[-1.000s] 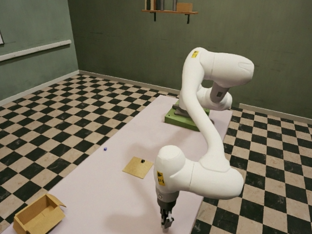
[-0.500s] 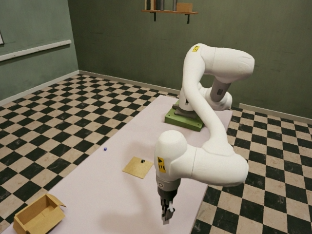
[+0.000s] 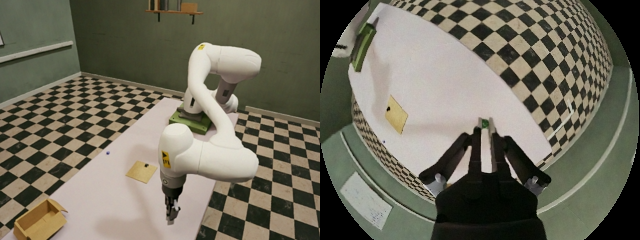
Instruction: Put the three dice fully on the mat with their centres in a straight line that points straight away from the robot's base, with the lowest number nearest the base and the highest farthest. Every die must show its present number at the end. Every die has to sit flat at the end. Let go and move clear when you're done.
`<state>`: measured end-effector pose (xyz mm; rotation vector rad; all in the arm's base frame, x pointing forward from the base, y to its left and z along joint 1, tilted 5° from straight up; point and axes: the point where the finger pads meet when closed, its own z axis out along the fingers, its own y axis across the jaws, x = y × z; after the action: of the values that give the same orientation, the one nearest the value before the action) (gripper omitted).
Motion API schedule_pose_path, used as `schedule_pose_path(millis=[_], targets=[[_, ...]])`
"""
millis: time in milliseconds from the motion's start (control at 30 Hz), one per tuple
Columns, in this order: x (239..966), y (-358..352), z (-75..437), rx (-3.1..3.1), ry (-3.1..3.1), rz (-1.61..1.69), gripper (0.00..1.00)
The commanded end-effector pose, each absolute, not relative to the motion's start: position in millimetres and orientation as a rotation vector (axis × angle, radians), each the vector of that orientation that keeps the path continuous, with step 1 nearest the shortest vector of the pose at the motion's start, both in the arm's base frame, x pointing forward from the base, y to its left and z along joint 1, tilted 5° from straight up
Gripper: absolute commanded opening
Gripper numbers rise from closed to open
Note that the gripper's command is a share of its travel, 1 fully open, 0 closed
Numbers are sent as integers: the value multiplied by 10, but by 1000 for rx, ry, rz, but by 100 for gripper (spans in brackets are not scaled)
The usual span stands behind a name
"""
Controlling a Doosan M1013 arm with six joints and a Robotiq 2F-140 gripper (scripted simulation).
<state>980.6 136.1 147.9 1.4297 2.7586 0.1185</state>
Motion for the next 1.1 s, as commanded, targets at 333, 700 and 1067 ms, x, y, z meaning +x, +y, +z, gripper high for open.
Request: schedule_pose_path(millis=[333,700,1067], targets=[[9347,626,1497,1198,2860,116,16],[8671,-133,1456,920,2954,110,16],[7320,-1076,1289,457,3049,97,16]])
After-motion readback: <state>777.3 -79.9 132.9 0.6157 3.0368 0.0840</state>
